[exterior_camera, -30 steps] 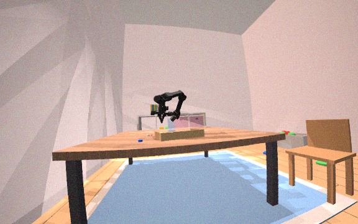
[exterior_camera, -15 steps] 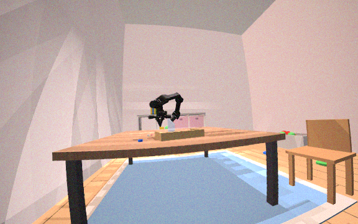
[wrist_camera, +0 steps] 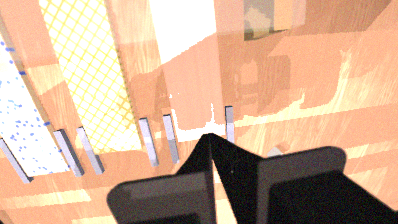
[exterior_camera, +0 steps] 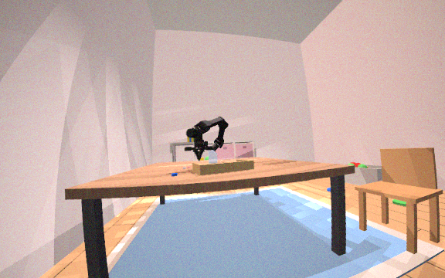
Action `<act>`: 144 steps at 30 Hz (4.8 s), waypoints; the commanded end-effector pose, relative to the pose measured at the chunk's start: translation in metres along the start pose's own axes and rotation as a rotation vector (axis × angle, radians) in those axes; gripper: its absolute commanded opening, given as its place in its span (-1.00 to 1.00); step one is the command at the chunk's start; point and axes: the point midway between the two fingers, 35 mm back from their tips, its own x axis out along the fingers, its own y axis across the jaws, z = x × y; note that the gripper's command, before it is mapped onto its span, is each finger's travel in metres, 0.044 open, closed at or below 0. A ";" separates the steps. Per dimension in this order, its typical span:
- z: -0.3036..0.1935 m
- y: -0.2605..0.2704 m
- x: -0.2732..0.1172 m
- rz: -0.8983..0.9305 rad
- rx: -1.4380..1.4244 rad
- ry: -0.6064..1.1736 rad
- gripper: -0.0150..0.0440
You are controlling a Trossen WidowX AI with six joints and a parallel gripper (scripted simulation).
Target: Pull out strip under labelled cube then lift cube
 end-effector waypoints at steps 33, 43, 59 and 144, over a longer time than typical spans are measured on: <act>0.002 0.004 0.047 0.008 0.006 -0.004 -0.49; 0.002 0.004 0.047 0.008 0.006 -0.004 -0.49; 0.002 0.004 0.048 0.008 0.006 -0.004 -0.49; -0.076 0.003 0.054 0.007 0.008 -0.001 -0.49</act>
